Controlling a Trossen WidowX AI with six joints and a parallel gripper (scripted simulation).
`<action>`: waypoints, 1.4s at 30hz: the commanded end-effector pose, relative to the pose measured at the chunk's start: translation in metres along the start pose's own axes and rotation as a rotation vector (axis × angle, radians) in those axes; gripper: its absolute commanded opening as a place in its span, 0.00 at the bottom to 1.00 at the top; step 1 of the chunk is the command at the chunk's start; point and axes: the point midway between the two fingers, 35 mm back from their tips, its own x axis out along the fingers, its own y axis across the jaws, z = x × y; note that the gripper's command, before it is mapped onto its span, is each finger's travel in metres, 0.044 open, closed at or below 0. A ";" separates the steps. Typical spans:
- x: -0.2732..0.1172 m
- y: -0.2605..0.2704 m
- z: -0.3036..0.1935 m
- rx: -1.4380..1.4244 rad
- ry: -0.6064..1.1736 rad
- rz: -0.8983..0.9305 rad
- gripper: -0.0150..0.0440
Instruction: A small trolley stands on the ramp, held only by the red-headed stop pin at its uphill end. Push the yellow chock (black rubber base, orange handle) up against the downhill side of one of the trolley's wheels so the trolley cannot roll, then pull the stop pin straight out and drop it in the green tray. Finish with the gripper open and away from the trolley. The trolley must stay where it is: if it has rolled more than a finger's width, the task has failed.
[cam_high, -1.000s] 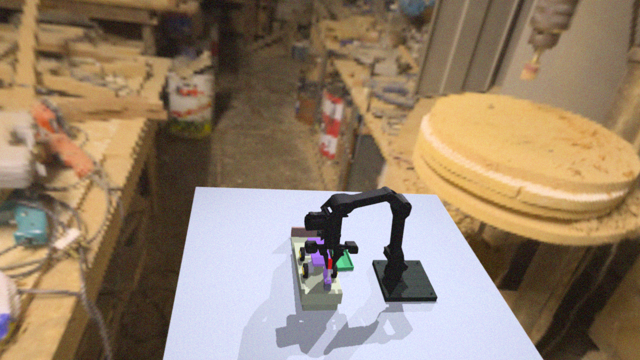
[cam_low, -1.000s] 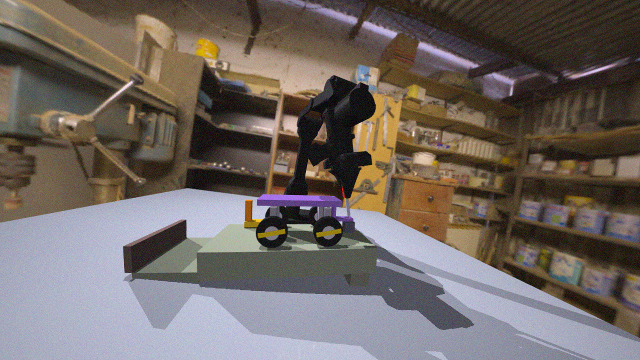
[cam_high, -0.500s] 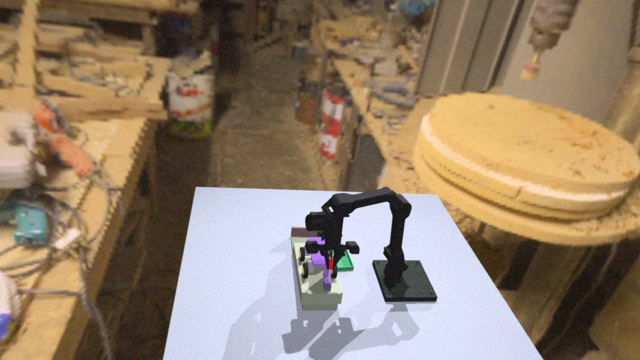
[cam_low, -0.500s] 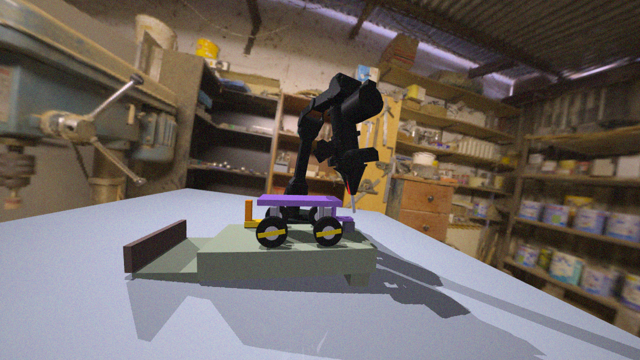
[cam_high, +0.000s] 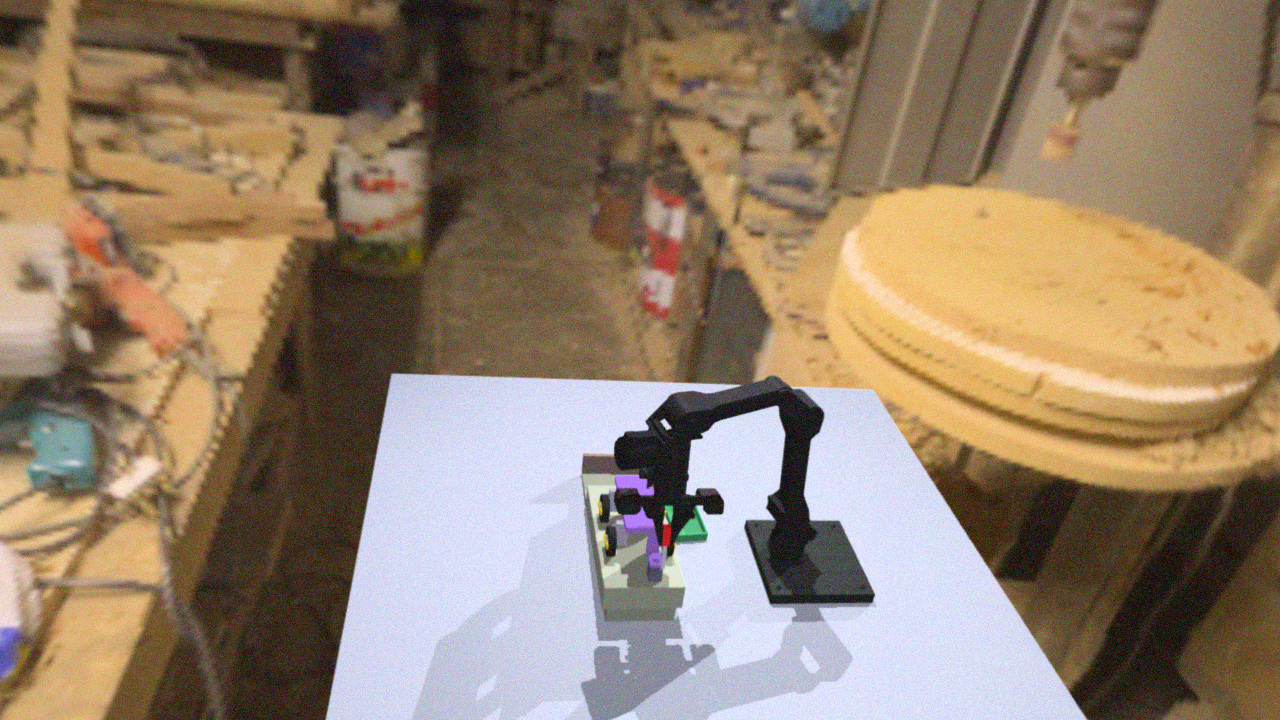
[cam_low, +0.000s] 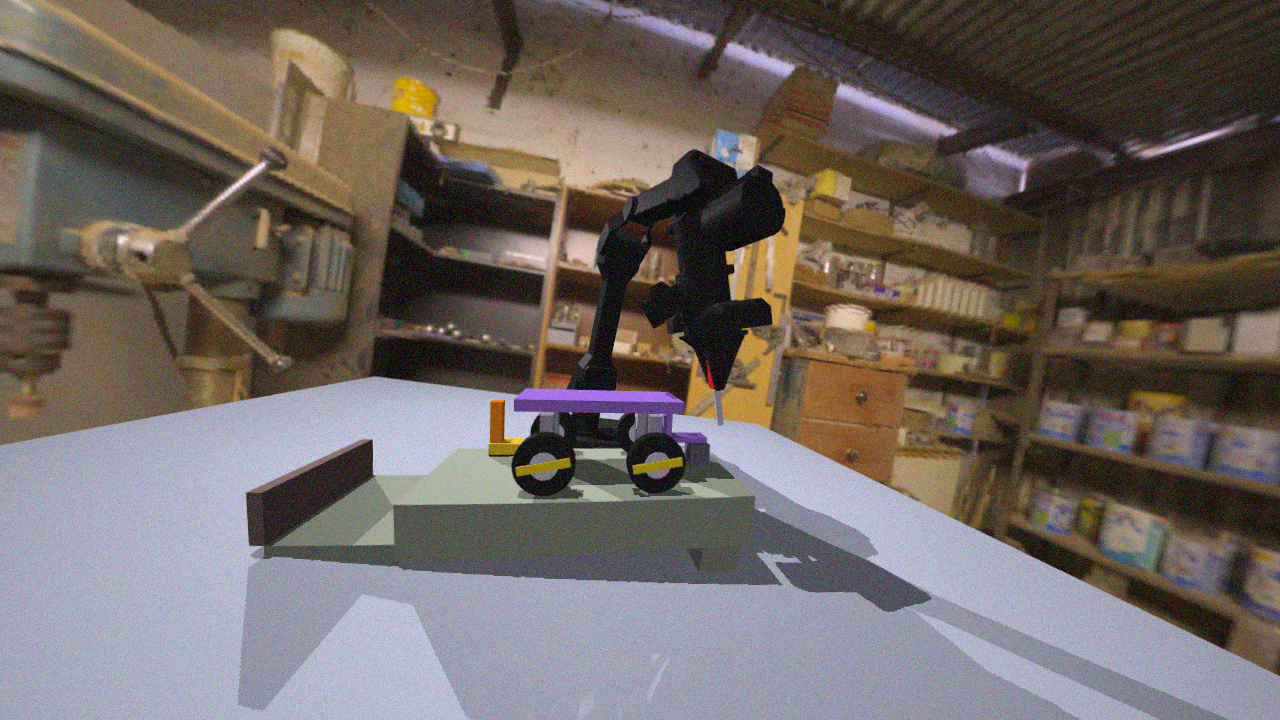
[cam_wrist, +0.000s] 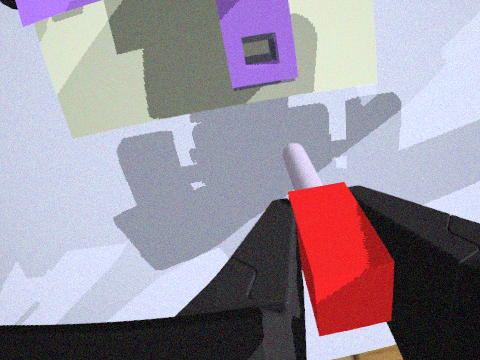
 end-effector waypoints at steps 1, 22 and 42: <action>0.000 -0.012 -0.001 0.003 0.000 0.004 0.25; 0.004 -0.077 -0.001 0.004 0.000 -0.001 0.25; -0.001 -0.075 0.054 0.004 -0.005 -0.001 0.25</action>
